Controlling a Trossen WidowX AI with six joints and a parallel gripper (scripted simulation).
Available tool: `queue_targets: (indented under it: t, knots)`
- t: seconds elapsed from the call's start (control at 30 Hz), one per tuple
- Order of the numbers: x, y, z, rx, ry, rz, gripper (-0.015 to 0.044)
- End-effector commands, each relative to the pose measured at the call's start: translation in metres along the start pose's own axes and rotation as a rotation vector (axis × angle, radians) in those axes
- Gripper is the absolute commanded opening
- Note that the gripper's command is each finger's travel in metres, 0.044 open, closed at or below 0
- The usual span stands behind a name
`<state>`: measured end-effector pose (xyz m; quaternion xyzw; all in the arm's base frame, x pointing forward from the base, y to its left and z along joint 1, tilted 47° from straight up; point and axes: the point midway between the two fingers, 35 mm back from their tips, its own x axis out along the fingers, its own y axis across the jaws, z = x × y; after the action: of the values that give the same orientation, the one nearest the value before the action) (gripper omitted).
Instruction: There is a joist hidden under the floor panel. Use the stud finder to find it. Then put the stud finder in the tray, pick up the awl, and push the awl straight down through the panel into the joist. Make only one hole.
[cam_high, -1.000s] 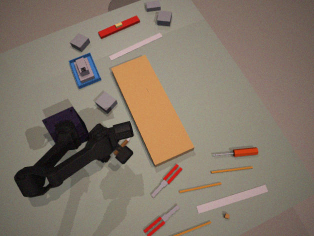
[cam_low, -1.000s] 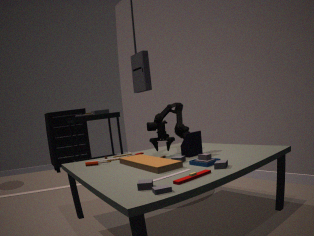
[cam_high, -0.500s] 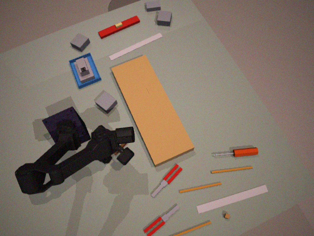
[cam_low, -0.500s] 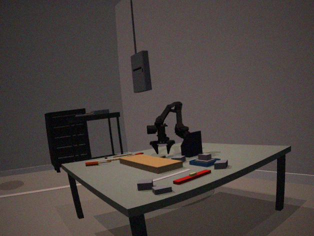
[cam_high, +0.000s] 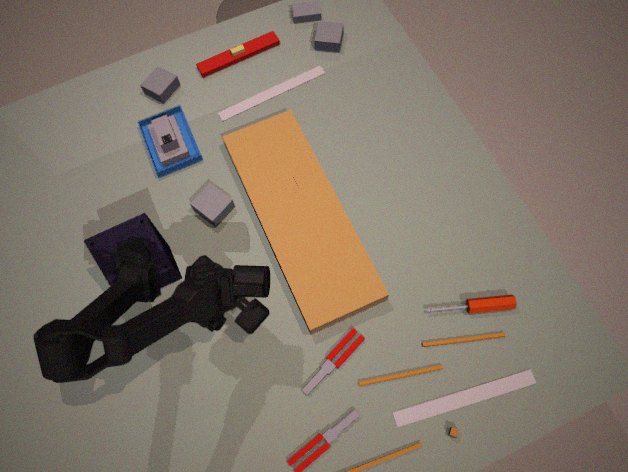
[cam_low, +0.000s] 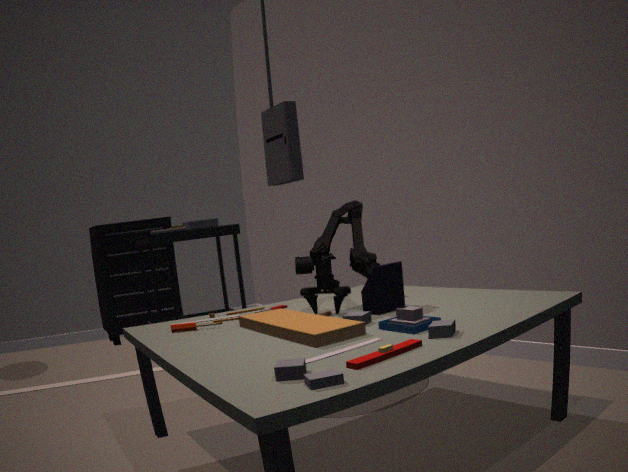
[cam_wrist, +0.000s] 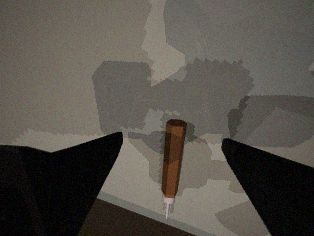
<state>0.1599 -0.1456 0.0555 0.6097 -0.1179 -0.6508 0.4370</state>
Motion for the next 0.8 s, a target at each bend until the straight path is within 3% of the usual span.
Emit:
queue_targets:
  t: [0.0, 0.47, 0.77]
  knots:
    - [0.0039, -0.0013, 0.0009, -0.007, 0.0, -0.002, 0.044]
    - [0.0039, -0.0013, 0.0009, -0.007, 0.0, -0.002, 0.0072]
    - [0.0011, -0.0018, -0.0008, -0.006, 0.002, -0.007, 0.0]
